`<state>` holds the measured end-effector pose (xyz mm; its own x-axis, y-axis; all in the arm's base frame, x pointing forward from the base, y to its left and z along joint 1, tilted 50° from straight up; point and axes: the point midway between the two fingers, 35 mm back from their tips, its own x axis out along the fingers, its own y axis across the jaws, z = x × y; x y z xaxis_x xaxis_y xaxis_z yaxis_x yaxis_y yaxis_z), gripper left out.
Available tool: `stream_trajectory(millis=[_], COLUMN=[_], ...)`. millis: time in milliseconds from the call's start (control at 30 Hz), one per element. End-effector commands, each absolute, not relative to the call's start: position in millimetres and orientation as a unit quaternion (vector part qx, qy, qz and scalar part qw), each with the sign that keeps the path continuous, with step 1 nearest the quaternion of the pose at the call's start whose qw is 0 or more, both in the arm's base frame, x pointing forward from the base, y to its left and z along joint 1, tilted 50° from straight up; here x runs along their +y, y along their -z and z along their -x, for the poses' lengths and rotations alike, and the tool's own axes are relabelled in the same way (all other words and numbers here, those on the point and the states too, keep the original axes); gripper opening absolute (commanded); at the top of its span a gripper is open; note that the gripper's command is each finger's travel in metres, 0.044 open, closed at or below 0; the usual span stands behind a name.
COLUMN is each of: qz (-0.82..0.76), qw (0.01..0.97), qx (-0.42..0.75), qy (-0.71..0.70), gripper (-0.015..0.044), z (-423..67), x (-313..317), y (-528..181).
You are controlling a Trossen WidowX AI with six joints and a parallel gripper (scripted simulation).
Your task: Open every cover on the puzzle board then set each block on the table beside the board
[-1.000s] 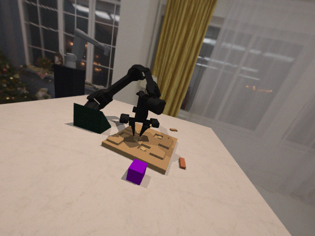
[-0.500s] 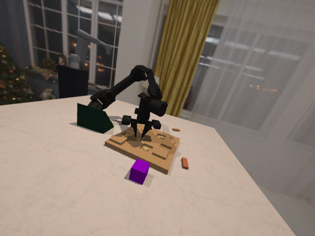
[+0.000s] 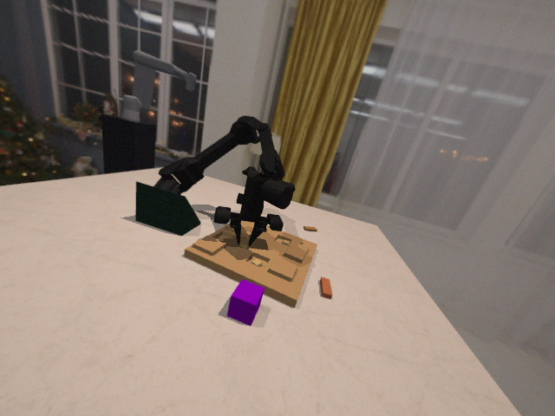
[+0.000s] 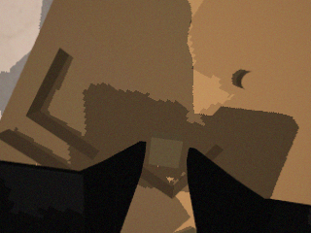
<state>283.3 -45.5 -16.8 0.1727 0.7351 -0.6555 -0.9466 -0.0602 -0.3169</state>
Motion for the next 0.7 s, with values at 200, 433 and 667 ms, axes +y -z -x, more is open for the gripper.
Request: stream_trajectory(millis=[200, 433, 667], qz=[0.370, 0.370, 0.370], qw=[0.671, 0.671, 0.671], qx=[0.143, 0.143, 0.144], qy=[-0.627, -0.627, -0.627], gripper=[0.0084, 0.0080, 0.0080], z=[-283.5, -283.3, -282.0], x=[-46.0, -47.5, -54.3], y=[16.5, 15.4, 10.1])
